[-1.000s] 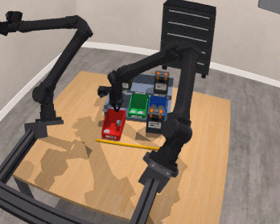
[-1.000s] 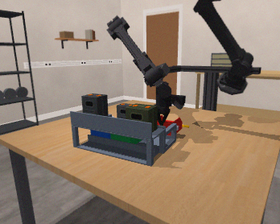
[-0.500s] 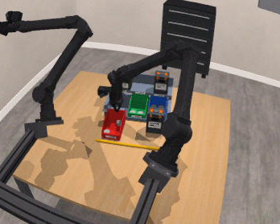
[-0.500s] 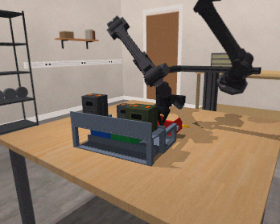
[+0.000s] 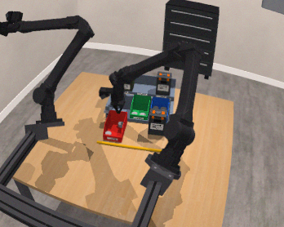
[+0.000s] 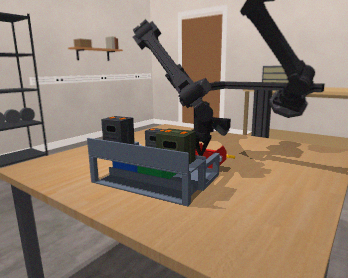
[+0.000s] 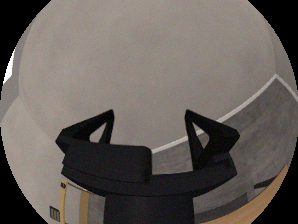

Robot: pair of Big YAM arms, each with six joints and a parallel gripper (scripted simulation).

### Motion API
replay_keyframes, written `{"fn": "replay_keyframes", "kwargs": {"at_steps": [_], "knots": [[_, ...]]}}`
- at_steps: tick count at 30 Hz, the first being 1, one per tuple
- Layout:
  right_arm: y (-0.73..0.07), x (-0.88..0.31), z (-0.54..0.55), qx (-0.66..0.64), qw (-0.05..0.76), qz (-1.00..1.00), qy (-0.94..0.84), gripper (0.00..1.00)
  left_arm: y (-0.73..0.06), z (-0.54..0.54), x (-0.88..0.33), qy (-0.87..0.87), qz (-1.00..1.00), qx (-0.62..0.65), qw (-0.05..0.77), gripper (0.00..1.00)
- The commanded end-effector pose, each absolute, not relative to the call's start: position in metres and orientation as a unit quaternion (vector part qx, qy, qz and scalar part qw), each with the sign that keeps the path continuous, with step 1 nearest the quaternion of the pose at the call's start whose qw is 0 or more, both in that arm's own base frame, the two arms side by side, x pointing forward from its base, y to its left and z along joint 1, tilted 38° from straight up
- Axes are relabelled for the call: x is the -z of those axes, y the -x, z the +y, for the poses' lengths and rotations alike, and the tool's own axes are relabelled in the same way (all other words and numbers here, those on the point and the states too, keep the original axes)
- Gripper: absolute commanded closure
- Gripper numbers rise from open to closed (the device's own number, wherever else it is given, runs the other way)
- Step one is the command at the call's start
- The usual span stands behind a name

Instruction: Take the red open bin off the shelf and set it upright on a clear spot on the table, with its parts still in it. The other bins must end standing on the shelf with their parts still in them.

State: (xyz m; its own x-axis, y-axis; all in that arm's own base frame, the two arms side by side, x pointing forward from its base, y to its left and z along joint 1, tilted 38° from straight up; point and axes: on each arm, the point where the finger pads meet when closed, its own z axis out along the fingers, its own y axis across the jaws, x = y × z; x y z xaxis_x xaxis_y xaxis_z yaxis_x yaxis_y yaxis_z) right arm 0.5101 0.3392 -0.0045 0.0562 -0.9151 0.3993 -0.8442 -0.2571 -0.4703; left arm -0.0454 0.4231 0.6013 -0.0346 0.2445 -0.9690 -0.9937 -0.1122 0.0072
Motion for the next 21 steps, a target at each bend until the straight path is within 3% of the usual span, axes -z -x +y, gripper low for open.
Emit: {"fn": "replay_keyframes", "kwargs": {"at_steps": [1,21], "knots": [[-0.5237,0.0009,0.3468,0.324,0.072,0.61,0.719,1.0,0.0484,0.409,-0.6388,0.444,0.394,-0.602,0.534,0.0],[-0.5271,0.0032,0.3435,0.326,0.072,0.614,0.715,1.0,0.0484,0.409,-0.6388,0.444,0.394,-0.602,0.534,0.0]]}}
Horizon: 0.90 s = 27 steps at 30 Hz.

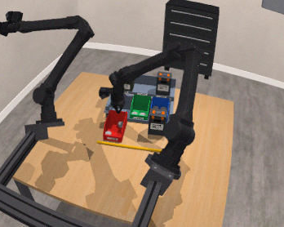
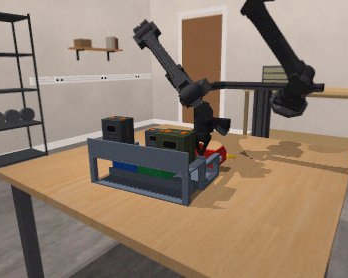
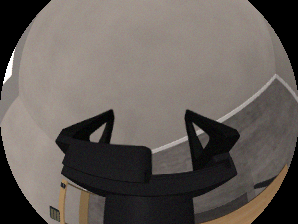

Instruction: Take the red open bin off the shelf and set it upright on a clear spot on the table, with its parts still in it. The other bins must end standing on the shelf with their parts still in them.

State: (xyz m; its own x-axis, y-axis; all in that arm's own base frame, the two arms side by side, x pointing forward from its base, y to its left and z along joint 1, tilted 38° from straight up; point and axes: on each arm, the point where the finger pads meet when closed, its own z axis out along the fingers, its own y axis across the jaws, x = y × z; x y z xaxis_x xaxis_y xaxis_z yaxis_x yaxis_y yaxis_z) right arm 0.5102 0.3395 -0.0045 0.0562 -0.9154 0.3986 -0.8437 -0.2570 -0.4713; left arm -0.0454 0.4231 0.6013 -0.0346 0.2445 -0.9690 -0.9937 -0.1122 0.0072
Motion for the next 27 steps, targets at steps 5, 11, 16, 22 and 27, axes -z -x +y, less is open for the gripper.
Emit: {"fn": "replay_keyframes", "kwargs": {"at_steps": [5,11,16,22,27], "knots": [[-0.528,0.0031,0.3426,0.326,0.073,0.615,0.714,1.0,0.0484,0.409,-0.6388,0.444,0.394,-0.602,0.534,0.0],[-0.529,0.003,0.3417,0.327,0.073,0.617,0.712,1.0,0.0484,0.409,-0.6388,0.444,0.394,-0.602,0.534,0.0],[-0.5294,0.003,0.3414,0.327,0.073,0.617,0.712,1.0,0.0484,0.409,-0.6388,0.444,0.394,-0.602,0.534,0.0],[-0.5298,0.003,0.341,0.328,0.073,0.618,0.711,1.0,0.0484,0.409,-0.6388,0.444,0.394,-0.602,0.534,0.0],[-0.5301,0.003,0.3409,0.328,0.074,0.618,0.711,1.0,0.0484,0.409,-0.6388,0.444,0.394,-0.602,0.534,0.0]]}}
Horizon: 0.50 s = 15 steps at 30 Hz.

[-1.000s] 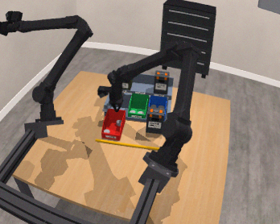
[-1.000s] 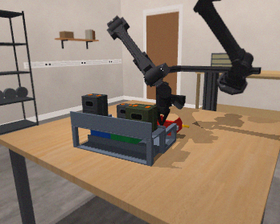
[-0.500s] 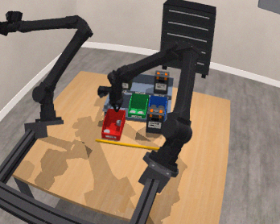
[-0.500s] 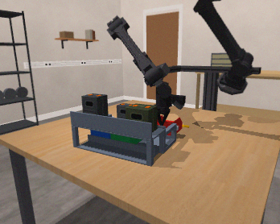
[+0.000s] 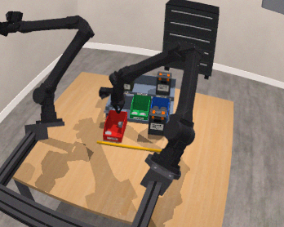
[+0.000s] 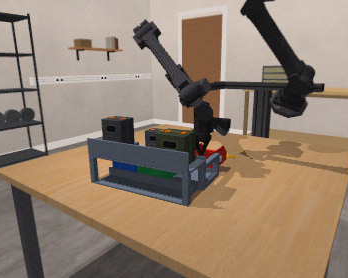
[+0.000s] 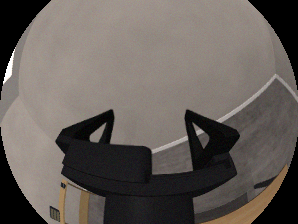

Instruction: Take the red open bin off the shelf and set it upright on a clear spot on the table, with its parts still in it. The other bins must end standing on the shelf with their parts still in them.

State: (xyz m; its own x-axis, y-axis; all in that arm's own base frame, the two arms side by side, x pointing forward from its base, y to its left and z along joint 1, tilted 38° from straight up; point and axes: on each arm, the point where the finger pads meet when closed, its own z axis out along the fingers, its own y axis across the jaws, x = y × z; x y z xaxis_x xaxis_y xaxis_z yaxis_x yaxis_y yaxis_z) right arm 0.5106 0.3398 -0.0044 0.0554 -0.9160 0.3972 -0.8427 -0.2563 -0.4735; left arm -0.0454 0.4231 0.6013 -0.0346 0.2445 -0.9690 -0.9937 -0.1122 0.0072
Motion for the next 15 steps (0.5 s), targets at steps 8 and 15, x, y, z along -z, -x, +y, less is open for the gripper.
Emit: {"fn": "replay_keyframes", "kwargs": {"at_steps": [8,15], "knots": [[-0.53,0.003,0.341,0.328,0.074,0.619,0.71,1.0,0.048,0.409,-0.639,0.444,0.394,-0.602,0.534,0.0],[-0.517,-0.014,0.356,0.322,0.077,0.608,0.722,0.57,0.048,0.409,-0.639,0.444,0.394,-0.602,0.534,0.0]]}}
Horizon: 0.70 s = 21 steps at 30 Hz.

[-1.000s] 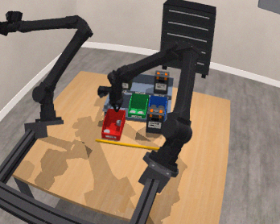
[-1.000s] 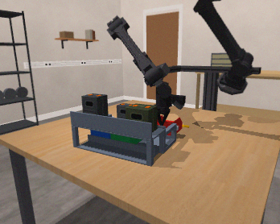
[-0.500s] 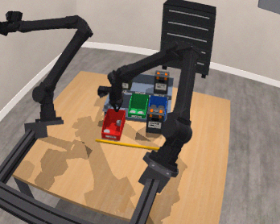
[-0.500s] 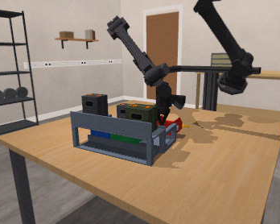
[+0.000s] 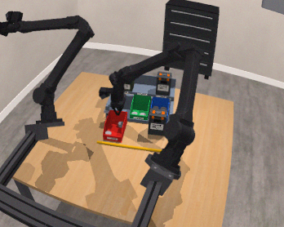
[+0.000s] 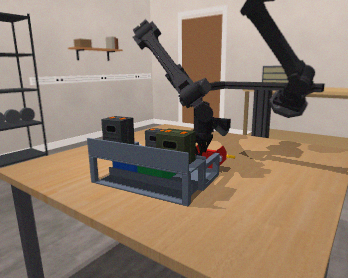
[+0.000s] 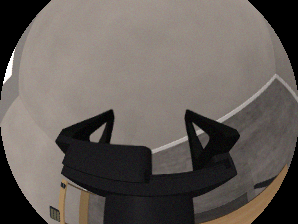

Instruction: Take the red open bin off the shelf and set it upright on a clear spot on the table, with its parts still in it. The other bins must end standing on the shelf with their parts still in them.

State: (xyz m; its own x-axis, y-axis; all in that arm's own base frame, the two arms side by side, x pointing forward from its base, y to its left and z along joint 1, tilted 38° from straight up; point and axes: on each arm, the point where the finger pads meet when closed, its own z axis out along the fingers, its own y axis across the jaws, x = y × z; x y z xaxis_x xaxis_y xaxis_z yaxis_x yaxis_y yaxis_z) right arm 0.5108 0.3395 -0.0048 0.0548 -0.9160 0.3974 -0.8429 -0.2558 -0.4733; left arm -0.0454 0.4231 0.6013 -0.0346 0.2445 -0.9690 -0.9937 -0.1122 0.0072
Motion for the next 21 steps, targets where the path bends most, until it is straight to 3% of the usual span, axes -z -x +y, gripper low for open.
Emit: {"fn": "replay_keyframes", "kwargs": {"at_steps": [1,21], "knots": [[-0.5175,-0.0139,0.3555,0.322,0.076,0.608,0.722,0.57,0.0484,0.409,-0.6388,0.444,0.394,-0.602,0.534,0.0],[-0.5201,-0.0106,0.352,0.323,0.074,0.611,0.718,0.57,0.0484,0.409,-0.6388,0.444,0.394,-0.602,0.534,0.0]]}}
